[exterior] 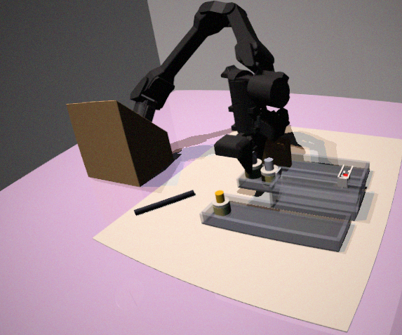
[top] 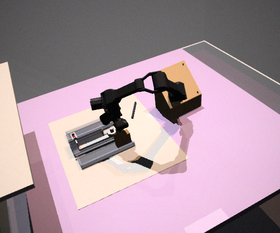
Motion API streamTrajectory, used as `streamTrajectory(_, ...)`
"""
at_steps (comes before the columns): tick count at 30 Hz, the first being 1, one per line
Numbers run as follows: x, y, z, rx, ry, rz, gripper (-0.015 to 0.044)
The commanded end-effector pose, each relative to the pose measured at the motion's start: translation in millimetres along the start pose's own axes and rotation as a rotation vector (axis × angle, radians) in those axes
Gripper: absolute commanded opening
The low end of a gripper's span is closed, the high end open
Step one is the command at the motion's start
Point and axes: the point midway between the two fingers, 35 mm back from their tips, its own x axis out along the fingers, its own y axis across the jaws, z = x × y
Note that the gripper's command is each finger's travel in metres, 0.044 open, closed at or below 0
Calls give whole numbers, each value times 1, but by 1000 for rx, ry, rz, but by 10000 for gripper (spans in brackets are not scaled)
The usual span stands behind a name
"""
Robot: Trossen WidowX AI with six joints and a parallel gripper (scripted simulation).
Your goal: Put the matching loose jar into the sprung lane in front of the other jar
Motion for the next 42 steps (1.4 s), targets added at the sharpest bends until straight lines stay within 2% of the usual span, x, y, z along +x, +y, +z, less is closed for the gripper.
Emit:
streamTrajectory(1, 3, 3, 4, -16, -13, 7, 0)
streamTrajectory(42, 12, 3, 2, -16, -13, 8, 0)
